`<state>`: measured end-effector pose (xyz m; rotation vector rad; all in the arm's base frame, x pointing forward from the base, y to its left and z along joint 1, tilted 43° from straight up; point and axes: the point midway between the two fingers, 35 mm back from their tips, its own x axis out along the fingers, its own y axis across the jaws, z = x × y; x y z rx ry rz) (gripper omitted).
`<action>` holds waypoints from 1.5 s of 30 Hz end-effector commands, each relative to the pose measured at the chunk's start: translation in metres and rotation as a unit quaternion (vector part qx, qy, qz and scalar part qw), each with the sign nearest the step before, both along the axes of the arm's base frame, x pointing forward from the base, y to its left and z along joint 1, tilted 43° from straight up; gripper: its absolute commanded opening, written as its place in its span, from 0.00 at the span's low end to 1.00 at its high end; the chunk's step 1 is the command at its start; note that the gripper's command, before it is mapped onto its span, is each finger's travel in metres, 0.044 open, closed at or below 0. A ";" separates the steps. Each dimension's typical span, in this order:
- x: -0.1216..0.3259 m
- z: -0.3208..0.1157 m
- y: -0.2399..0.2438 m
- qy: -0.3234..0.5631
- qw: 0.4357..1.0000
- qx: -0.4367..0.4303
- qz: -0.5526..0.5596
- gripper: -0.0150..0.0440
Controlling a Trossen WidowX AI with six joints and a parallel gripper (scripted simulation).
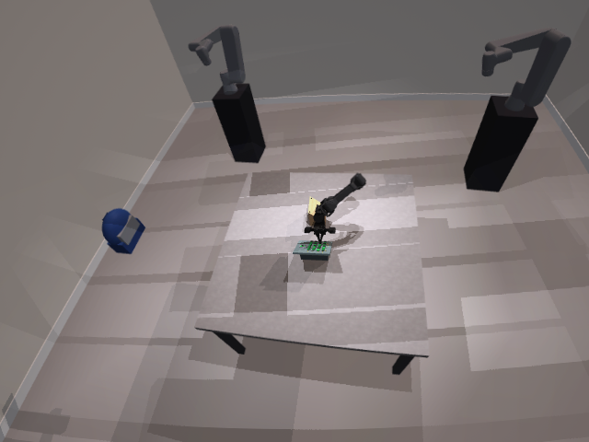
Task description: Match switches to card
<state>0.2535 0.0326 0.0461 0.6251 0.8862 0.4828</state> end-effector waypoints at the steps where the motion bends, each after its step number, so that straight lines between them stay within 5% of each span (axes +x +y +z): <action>1: 0.000 -0.002 0.000 0.004 1.000 0.000 -0.002 0.25; 21: -0.033 0.035 -0.041 0.015 1.000 -0.003 0.007 0.25; 45: -0.032 0.005 -0.013 0.024 1.000 -0.004 0.016 0.25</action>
